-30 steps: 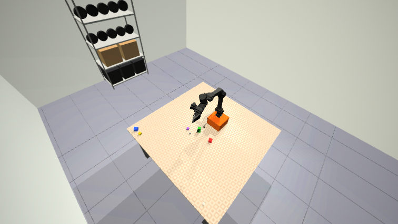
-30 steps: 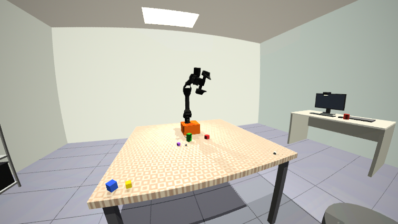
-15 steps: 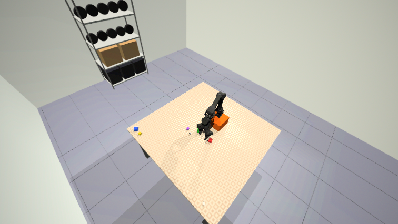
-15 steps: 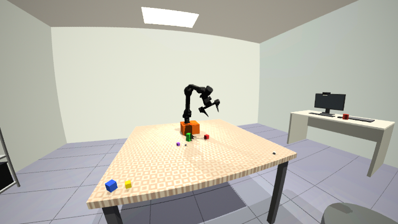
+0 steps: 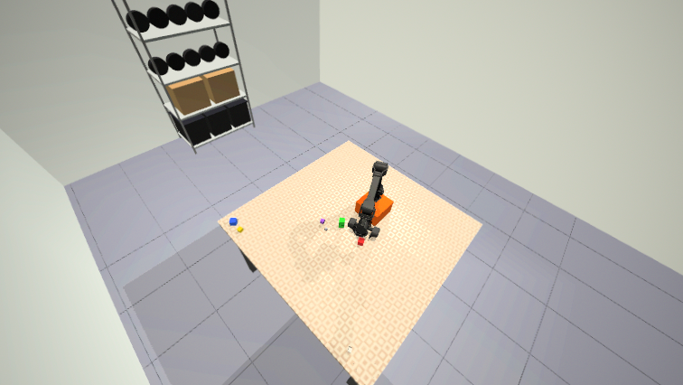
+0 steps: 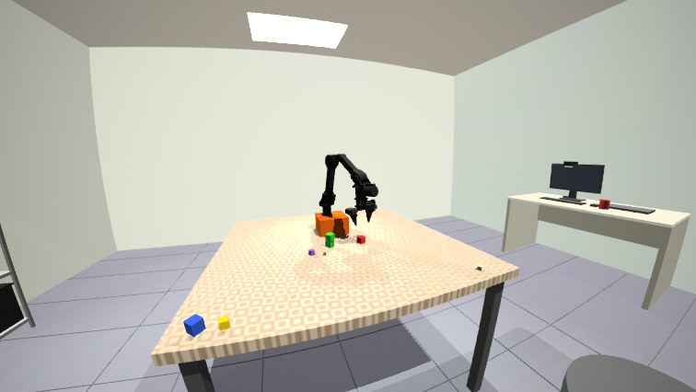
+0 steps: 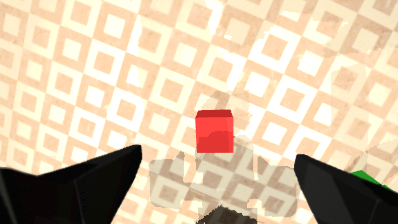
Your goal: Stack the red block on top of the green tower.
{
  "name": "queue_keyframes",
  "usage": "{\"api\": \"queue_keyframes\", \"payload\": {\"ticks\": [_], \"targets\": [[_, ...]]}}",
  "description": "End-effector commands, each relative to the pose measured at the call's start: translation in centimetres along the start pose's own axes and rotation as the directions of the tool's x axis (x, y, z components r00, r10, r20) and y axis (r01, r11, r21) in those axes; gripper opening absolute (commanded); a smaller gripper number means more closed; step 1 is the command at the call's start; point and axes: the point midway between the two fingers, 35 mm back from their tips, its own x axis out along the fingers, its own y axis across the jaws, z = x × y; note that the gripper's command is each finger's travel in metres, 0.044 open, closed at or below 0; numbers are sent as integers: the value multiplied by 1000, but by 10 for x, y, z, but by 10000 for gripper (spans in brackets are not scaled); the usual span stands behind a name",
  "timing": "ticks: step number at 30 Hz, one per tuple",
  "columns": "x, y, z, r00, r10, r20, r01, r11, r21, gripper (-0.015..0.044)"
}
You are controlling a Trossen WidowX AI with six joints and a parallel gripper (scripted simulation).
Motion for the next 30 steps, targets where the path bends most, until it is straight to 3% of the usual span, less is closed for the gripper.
{"api": "queue_keyframes", "payload": {"ticks": [1,8,15,30], "targets": [[9,-2,-16,998,-14,-59,9,997,-82,440],[15,0,-15,998,-13,-59,9,997,-82,440],[59,1,-15,998,-13,-59,8,997,-82,440],[76,1,-16,998,-13,-59,9,997,-82,440]]}}
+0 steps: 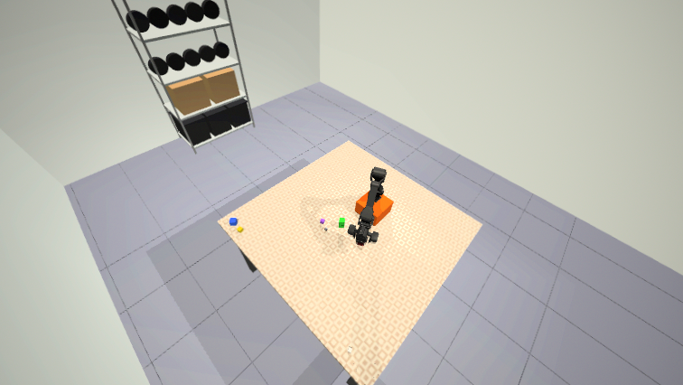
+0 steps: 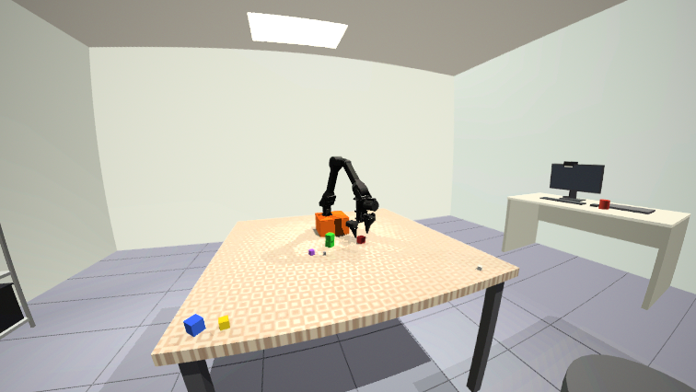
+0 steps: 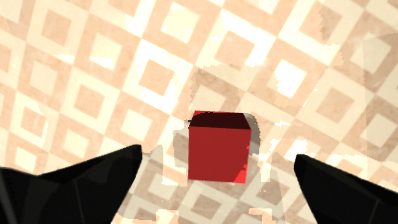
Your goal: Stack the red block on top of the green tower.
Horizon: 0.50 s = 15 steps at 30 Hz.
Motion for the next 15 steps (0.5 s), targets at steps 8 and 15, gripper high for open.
{"api": "queue_keyframes", "payload": {"ticks": [8,15], "targets": [[18,-1,-1,1000,-3,-3,3,1000,0,440],[29,-1,-2,1000,-3,-3,3,1000,0,440]]}}
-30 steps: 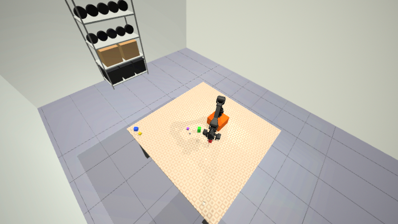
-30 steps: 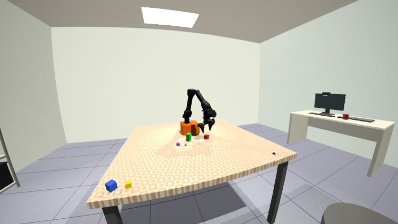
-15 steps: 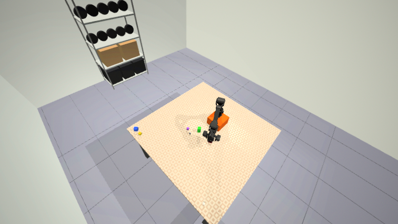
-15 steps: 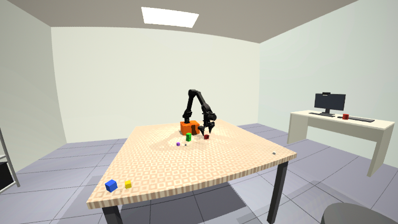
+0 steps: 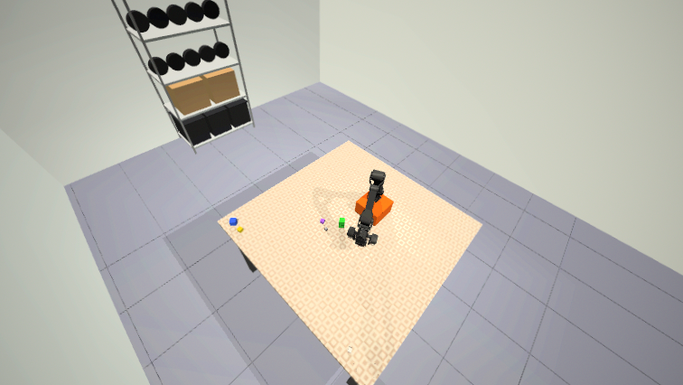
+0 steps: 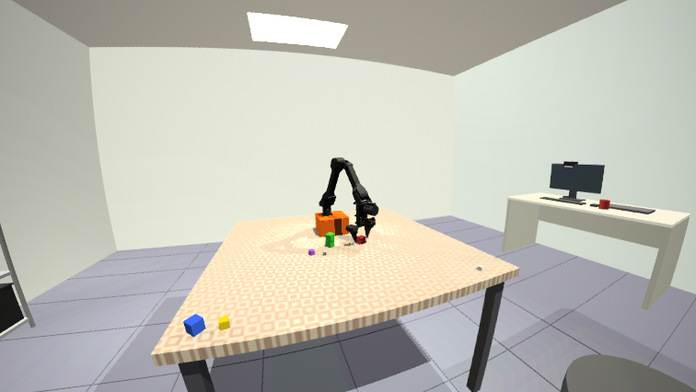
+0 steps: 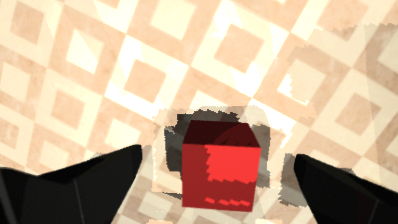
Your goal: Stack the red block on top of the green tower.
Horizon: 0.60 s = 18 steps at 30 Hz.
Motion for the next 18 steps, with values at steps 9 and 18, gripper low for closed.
{"api": "queue_keyframes", "payload": {"ticks": [9,18], "targets": [[9,-1,-2,1000,-3,-2,3,1000,-2,440],[8,-1,-2,1000,-3,-2,3,1000,-2,361]]}}
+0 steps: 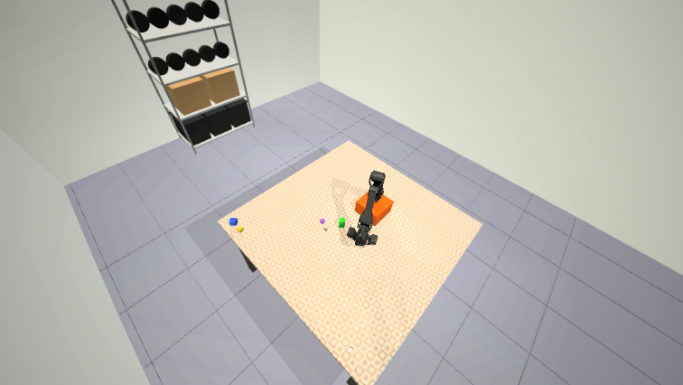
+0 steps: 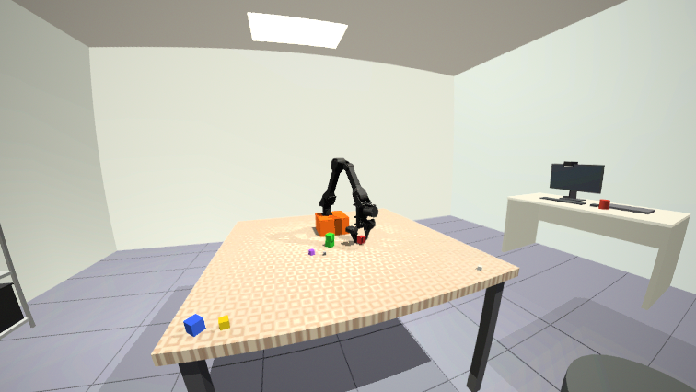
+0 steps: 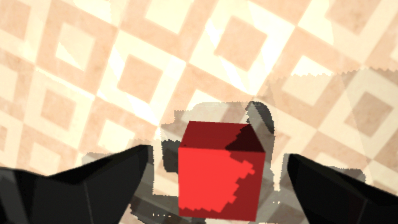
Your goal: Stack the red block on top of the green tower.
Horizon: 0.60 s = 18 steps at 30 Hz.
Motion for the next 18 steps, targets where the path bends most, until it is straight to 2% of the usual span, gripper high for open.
{"api": "queue_keyframes", "payload": {"ticks": [1,7,15,18], "targets": [[0,0,0,1000,-2,2,2,1000,-2,335],[0,0,0,1000,-2,2,2,1000,-2,177],[0,0,0,1000,-2,2,2,1000,-2,124],[-5,0,0,1000,-2,2,2,1000,-2,45]]}}
